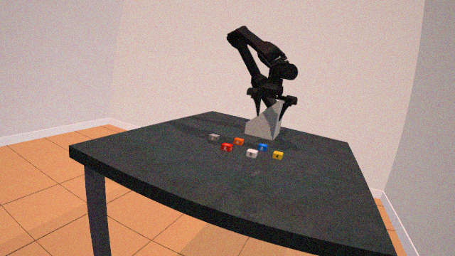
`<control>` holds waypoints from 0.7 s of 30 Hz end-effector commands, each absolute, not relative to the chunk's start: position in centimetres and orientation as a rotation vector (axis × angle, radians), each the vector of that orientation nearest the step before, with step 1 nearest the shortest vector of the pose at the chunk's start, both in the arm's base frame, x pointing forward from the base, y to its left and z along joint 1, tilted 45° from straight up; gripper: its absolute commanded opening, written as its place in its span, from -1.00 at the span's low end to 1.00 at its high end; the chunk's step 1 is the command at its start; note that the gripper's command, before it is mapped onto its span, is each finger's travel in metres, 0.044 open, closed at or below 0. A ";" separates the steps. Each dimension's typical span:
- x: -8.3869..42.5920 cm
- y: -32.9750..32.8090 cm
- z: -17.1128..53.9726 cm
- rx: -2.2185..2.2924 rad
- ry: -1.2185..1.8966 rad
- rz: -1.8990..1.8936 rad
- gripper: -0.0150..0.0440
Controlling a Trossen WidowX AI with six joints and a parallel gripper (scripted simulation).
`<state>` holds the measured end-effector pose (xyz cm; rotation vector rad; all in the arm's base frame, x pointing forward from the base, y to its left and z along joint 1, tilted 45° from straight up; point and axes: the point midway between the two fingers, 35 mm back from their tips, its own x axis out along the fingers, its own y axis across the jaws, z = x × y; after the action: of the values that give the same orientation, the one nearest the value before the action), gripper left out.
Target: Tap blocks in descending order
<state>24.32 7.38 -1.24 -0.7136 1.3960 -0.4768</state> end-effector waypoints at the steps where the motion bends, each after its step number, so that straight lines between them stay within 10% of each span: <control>1: 24.3 7.5 -1.3 -0.704 1.394 -0.479 0.86; 21: 27.0 13.0 -6.0 -0.699 1.393 -0.477 0.86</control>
<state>26.97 12.90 -5.94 -0.7071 1.3921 -0.4734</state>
